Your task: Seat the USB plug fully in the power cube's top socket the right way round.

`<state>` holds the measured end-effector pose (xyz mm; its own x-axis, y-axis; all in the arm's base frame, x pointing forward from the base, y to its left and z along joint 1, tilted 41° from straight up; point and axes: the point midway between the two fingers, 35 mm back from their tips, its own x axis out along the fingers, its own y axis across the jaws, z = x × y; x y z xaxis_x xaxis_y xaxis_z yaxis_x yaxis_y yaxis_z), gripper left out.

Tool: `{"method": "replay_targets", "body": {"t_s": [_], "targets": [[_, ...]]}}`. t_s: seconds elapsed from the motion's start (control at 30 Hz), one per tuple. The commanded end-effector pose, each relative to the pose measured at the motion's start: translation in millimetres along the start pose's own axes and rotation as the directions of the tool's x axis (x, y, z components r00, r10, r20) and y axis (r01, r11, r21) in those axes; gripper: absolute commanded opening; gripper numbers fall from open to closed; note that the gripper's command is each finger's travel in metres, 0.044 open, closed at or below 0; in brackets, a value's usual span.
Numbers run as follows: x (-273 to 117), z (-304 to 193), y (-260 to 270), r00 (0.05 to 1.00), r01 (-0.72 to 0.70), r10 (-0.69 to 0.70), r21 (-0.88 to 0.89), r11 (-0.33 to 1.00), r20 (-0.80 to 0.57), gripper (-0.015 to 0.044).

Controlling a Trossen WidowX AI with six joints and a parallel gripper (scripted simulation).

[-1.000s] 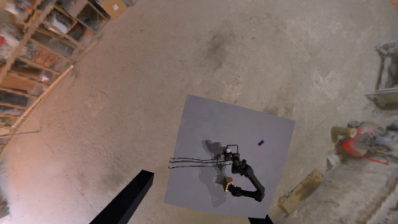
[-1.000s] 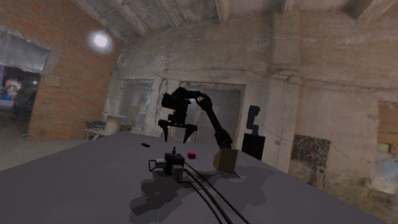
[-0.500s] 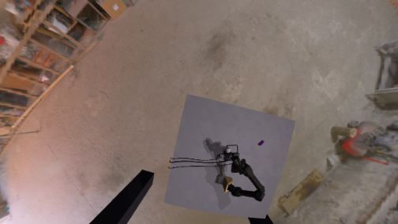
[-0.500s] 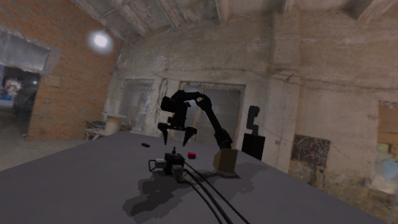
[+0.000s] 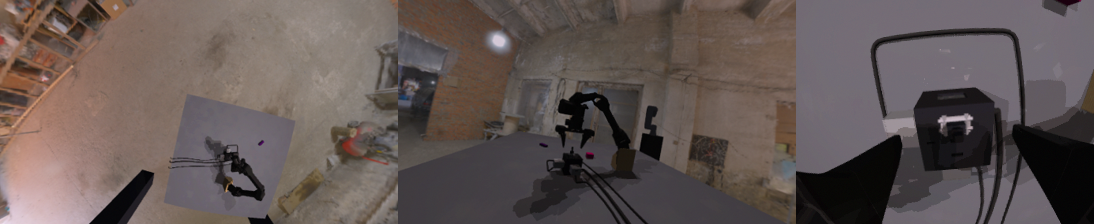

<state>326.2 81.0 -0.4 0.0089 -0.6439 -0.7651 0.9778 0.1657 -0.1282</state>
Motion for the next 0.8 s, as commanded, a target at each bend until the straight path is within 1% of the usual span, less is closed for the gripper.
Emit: {"method": "replay_targets", "body": {"t_s": [0.0,0.47,0.77], "targets": [[-0.4,-0.1,0.2,1.000,-0.001,0.001,0.000,1.000,0.000,0.0361],[-0.4,-0.1,0.2,1.000,-0.001,0.001,0.000,1.000,0.000,0.0000],[-0.4,-0.1,0.2,1.000,-0.001,0.001,0.000,1.000,0.000,0.0000]]}}
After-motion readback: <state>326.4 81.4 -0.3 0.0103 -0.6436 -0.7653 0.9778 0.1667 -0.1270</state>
